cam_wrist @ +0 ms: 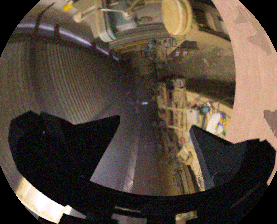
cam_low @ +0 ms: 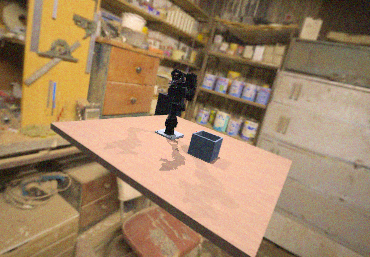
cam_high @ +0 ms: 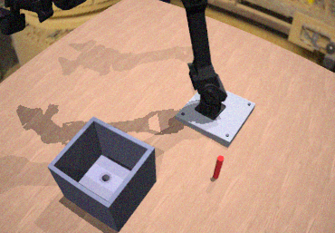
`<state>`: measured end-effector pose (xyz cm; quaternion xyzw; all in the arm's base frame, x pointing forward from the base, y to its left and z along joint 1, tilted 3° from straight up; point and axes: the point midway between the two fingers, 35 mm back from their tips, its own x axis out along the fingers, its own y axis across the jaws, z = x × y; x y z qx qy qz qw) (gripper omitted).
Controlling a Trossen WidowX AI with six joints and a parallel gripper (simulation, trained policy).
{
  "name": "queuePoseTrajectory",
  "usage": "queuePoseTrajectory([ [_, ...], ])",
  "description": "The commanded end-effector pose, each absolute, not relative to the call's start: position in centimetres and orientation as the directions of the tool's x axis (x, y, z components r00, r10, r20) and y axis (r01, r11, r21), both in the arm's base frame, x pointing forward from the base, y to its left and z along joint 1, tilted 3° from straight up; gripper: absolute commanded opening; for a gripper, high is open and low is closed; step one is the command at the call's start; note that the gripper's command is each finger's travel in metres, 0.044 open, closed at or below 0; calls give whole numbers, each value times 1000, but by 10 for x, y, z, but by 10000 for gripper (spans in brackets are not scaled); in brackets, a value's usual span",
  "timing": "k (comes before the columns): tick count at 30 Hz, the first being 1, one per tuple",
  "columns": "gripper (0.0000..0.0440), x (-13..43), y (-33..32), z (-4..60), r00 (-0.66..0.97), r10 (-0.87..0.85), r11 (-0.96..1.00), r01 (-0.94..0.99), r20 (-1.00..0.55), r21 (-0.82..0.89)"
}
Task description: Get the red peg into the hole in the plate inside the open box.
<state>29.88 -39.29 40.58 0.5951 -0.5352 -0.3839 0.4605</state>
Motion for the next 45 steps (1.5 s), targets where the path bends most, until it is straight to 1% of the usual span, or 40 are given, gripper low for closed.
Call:
queuePoseTrajectory([
  [1,440,323,-358,424,258,-965,-43,-329,46,943],
  [12,440,367,-269,447,545,-838,-194,-364,40,911],
  [24,440,388,-177,442,778,-627,-368,-258,-33,893],
  [35,440,388,-100,418,906,-395,-482,-67,-149,874],
  [45,440,376,-36,385,945,-171,-519,156,-280,840],
])
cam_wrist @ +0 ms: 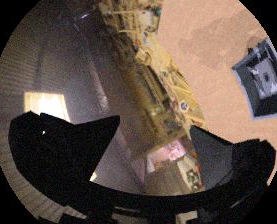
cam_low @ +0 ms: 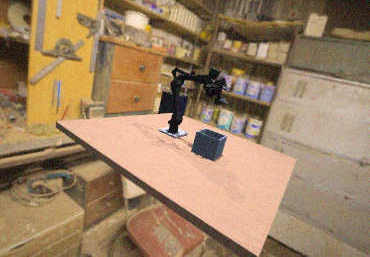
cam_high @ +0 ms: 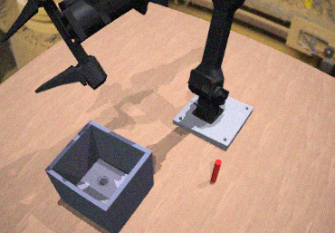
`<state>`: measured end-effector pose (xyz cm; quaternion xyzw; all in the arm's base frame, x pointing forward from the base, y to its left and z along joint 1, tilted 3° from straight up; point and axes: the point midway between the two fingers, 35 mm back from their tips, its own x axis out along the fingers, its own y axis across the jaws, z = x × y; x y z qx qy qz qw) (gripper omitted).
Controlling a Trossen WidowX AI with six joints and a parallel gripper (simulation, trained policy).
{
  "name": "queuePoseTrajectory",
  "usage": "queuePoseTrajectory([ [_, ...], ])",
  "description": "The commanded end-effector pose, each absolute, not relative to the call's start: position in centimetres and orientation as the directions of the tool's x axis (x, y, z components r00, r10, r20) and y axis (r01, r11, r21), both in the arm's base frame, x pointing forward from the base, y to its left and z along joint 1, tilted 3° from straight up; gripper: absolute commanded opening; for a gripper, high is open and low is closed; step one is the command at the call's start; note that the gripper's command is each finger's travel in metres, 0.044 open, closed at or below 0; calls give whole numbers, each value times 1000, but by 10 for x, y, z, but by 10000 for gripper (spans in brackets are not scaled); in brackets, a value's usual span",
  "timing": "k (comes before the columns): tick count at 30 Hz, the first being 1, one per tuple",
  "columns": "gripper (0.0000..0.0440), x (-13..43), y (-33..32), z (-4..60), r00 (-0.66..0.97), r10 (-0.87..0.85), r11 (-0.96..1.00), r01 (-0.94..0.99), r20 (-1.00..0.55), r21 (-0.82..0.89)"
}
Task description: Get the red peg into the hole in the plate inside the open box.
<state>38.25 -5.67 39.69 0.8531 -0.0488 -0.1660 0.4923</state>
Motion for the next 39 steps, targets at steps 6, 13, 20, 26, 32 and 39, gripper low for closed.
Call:
queuePoseTrajectory([
  [6,440,364,-1,359,926,-37,-507,306,-375,805],
  [13,440,344,40,326,860,115,-459,490,-497,741],
  [20,439,318,77,290,745,248,-370,663,-619,650],
  [26,437,291,104,260,613,330,-270,790,-717,551],
  [32,436,261,123,230,461,374,-157,886,-805,435],
  [39,437,226,136,198,278,373,-30,957,-885,288],
])
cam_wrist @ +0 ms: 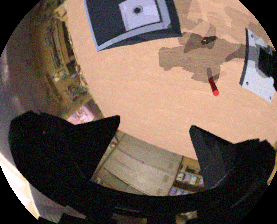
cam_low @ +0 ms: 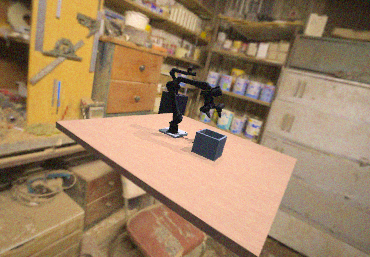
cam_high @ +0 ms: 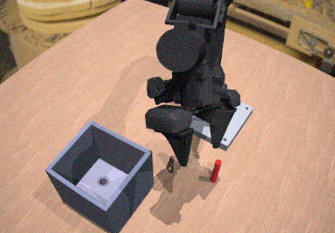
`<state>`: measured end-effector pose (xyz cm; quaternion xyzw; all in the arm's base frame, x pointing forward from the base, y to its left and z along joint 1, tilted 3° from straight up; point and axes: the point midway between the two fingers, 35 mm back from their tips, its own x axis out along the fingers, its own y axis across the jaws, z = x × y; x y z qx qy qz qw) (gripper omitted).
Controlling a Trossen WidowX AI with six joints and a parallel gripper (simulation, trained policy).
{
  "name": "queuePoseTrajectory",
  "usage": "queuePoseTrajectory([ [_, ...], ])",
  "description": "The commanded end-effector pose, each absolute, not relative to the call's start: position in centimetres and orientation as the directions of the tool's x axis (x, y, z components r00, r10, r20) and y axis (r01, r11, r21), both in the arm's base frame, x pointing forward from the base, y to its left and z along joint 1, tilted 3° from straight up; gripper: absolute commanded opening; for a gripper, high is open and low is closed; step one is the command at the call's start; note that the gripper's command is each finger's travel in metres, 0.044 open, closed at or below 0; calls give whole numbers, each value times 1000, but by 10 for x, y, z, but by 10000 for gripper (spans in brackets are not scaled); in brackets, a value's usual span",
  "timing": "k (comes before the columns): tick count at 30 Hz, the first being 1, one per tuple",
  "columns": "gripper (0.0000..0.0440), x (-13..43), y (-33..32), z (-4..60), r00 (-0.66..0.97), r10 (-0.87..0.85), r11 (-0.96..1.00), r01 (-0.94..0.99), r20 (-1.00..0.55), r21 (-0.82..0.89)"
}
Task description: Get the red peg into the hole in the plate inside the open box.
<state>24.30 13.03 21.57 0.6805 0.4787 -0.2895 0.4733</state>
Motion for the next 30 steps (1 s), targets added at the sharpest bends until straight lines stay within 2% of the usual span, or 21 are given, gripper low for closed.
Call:
queuePoseTrajectory([
  [1,438,222,137,194,253,369,-13,964,-894,267],
  [15,440,172,139,146,-36,273,172,985,-961,11],
  [30,440,150,131,97,-171,199,245,962,-965,-120],
])
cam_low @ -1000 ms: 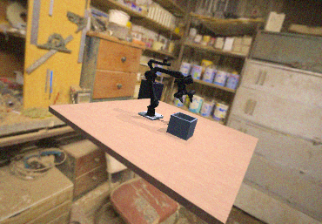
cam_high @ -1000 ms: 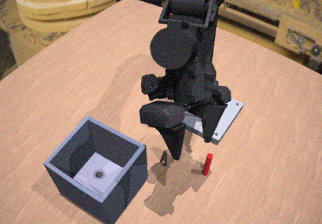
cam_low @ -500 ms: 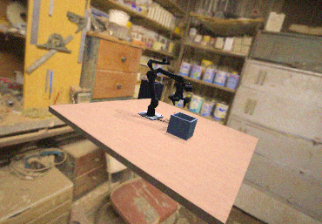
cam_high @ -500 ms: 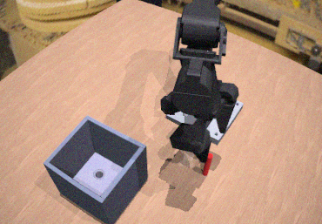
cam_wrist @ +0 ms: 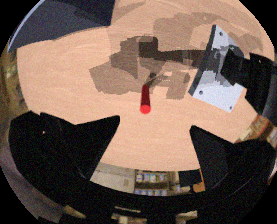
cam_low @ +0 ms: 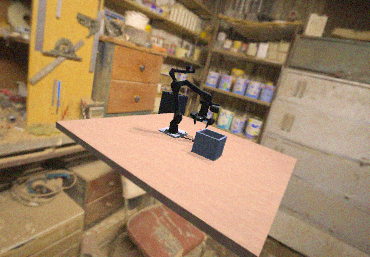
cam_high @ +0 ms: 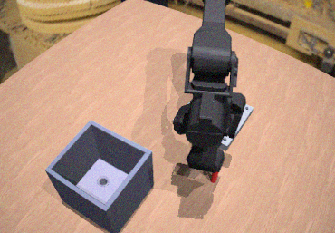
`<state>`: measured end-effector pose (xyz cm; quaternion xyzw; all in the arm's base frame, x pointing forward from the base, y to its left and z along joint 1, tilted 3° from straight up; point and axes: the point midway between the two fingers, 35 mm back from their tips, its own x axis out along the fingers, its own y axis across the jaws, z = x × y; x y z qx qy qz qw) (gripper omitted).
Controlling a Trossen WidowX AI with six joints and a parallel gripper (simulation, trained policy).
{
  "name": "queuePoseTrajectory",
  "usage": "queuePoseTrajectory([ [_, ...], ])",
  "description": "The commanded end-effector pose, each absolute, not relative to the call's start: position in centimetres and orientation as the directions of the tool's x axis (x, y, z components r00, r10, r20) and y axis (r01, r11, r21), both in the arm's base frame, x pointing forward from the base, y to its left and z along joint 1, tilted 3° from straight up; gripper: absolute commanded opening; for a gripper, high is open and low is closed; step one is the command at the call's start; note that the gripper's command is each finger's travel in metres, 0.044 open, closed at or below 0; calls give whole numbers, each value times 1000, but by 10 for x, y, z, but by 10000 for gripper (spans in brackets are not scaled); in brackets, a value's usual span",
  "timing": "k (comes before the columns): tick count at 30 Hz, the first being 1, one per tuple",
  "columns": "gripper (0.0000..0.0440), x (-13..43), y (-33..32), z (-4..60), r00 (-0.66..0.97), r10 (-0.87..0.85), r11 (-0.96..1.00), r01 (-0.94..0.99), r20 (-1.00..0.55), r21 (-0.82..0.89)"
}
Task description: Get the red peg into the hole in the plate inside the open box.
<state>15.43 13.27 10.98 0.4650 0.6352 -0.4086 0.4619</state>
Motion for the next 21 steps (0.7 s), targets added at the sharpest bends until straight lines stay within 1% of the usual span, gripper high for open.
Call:
queuePoseTrajectory([
  [1,440,149,131,93,-175,196,245,961,-965,-124],
  [9,437,148,127,66,-182,171,239,961,-968,-139],
  [12,416,149,126,58,-179,163,236,962,-970,-138],
  [14,377,151,127,53,-174,164,238,962,-971,-132],
  [21,199,157,130,42,-168,163,260,958,-972,-121],
])
